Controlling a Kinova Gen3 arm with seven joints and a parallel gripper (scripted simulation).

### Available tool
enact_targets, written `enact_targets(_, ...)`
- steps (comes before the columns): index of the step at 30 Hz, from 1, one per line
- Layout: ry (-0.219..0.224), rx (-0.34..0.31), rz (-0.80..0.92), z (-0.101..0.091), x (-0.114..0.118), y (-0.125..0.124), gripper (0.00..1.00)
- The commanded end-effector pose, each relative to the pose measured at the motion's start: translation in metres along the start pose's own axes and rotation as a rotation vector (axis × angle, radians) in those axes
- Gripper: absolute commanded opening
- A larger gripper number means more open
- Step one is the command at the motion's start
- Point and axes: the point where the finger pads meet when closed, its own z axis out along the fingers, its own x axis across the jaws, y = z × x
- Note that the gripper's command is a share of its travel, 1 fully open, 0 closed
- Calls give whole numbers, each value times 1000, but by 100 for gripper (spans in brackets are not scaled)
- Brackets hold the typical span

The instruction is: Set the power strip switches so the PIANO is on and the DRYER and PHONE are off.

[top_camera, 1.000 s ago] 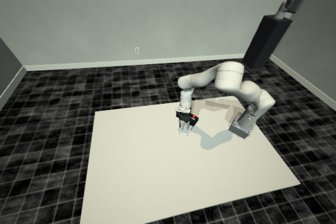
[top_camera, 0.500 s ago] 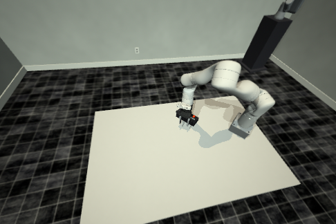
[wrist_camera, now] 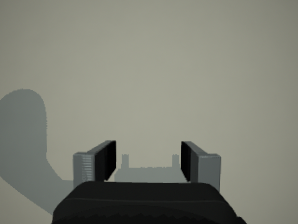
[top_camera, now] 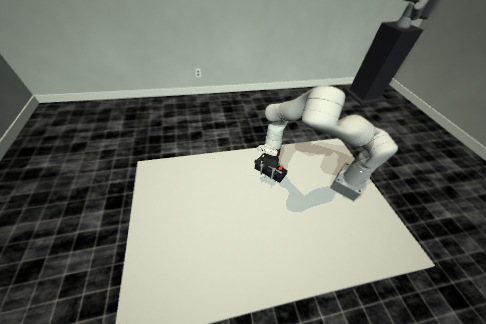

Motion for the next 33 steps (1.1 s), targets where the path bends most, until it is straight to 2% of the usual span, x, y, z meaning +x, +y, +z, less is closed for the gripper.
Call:
enact_targets(1, 6, -5, 28, -1, 1, 11, 100)
enact_targets(6, 6, -5, 28, -1, 1, 11, 100)
enact_targets(7, 23, -14, 71, -2, 3, 27, 100)
enact_targets(15, 23, -14, 71, -2, 3, 27, 100)
enact_targets(16, 39, -23, 110, -2, 5, 42, 100)
enact_targets(23, 39, -23, 110, -2, 5, 42, 100)
enact_targets(24, 53, -31, 147, -3, 5, 56, 100)
enact_targets(32, 53, -31, 147, -3, 5, 56, 100)
enact_targets(33, 65, -39, 181, -4, 6, 68, 100)
